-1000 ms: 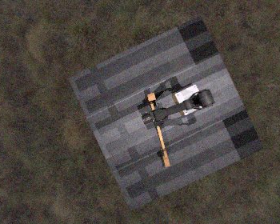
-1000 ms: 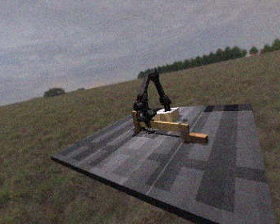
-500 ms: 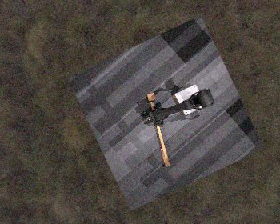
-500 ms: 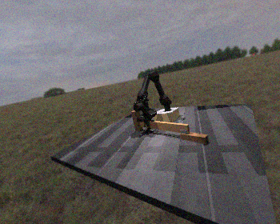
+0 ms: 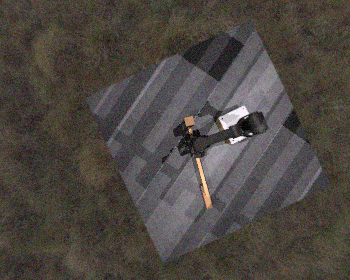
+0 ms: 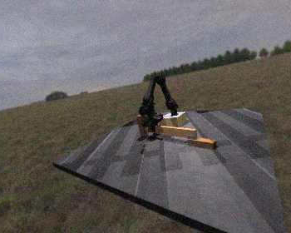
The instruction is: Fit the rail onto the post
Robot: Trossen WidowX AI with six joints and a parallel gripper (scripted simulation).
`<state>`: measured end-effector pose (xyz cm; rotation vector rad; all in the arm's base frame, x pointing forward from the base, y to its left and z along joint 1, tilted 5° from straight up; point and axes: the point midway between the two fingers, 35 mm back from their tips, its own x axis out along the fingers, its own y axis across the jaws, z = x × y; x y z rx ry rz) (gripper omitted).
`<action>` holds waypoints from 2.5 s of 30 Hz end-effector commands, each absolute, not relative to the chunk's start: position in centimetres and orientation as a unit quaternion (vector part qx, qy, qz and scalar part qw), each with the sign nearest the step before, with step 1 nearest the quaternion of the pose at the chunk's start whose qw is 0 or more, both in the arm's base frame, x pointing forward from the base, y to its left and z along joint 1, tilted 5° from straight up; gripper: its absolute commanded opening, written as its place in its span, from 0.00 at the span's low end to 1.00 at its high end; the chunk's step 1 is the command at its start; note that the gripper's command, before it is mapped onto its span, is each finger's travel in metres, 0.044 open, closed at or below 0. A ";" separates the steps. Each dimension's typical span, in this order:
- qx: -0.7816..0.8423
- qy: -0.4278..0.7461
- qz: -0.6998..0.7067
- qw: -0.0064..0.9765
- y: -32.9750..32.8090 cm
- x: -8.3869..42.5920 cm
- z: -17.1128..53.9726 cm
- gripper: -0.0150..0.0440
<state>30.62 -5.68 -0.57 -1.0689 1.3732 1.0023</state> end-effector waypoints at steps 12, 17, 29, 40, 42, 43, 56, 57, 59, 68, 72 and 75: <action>-0.449 0.577 0.422 0.537 -5.6 30.6 -0.3 0.25; -0.449 0.577 0.422 0.537 -5.8 30.6 -0.3 0.25; -0.449 0.577 0.422 0.537 -6.2 30.6 -0.4 0.25; -0.449 0.577 0.421 0.537 -6.5 30.6 -0.4 0.25; -0.449 0.577 0.421 0.537 -6.5 30.6 -0.5 0.25; -0.449 0.577 0.421 0.537 -6.5 30.6 -0.5 0.25; -0.449 0.577 0.421 0.537 -6.7 30.5 -0.4 0.25; -0.449 0.577 0.421 0.537 -6.7 30.5 -0.4 0.25; -0.449 0.577 0.421 0.537 -6.8 30.5 -0.4 0.25; -0.449 0.577 0.421 0.537 -7.0 30.5 -0.3 0.25; -0.449 0.577 0.421 0.537 -7.1 30.4 -0.2 0.25; -0.449 0.577 0.421 0.537 -7.2 30.4 -0.2 0.25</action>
